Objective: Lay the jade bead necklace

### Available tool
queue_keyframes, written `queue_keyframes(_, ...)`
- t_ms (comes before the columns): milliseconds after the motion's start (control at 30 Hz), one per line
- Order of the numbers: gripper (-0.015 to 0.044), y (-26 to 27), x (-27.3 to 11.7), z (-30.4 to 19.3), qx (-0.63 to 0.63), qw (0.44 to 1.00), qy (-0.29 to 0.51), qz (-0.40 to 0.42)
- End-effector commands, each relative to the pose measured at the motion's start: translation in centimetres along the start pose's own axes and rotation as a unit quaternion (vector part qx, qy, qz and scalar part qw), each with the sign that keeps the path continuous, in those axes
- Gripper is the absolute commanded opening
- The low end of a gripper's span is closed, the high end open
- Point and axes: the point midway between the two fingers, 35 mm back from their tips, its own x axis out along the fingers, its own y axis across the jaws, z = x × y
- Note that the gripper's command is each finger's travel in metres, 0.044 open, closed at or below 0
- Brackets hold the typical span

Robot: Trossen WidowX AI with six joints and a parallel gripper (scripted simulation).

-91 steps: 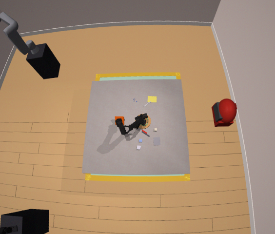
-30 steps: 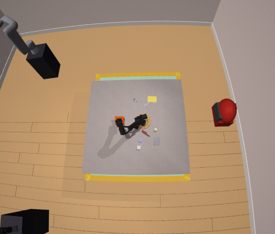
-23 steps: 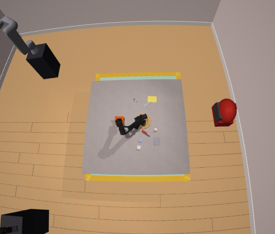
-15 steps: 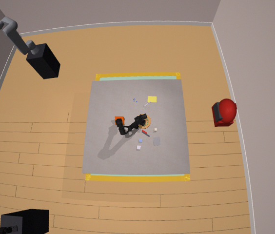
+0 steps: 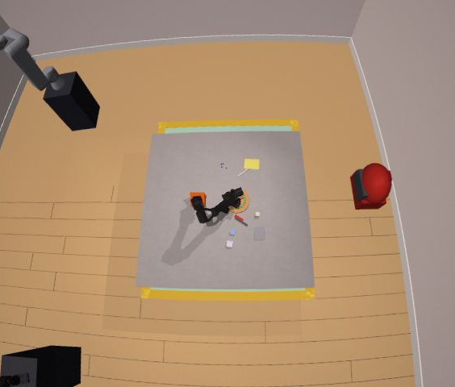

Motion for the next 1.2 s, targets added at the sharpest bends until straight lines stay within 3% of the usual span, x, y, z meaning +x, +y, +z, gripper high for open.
queue_keyframes(0,0.044,0.1,-0.1,0.2,0.004,1.0,-0.001,0.002)
queue_keyframes(100,0.044,0.1,-0.1,0.2,0.004,1.0,-0.001,0.002)
queue_keyframes(333,0.0256,0.4,-3.3,2.3,-0.193,0.981,-0.002,0.002)
queue_keyframes(500,0.0125,0.4,-3.4,2.3,-0.199,0.98,-0.002,0.002)
queue_keyframes(1167,0.012,0.5,-1.1,2.5,-0.197,0.98,-0.003,0.003)
